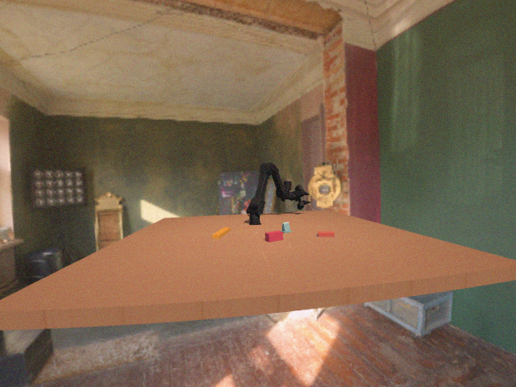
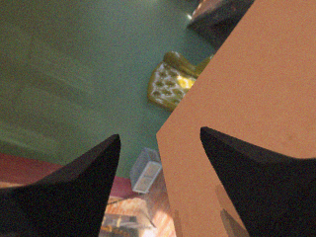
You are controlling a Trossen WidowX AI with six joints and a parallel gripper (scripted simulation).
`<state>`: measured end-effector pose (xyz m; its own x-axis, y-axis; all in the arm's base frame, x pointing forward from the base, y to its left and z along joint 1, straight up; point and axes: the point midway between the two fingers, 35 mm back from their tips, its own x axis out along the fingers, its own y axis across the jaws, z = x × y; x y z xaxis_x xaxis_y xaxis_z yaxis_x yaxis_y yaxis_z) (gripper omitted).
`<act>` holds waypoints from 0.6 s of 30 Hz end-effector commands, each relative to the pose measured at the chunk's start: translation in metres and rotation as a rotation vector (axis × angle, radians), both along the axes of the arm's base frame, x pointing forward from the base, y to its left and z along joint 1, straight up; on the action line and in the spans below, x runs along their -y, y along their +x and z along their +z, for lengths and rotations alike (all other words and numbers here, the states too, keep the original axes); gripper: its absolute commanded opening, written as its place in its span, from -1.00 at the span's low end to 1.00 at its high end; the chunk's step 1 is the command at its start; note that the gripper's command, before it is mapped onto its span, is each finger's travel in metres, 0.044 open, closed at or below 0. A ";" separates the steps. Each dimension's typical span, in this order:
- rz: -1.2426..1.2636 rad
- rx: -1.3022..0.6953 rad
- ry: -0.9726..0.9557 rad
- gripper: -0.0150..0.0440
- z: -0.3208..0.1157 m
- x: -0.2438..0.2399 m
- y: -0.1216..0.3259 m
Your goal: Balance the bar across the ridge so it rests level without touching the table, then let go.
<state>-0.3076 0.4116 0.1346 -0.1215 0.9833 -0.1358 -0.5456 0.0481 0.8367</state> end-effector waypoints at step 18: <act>-0.187 0.235 -0.103 0.58 -0.012 -0.071 0.130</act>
<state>-0.2016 0.4737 0.1269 0.0681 0.9744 -0.2144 -0.6791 0.2027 0.7055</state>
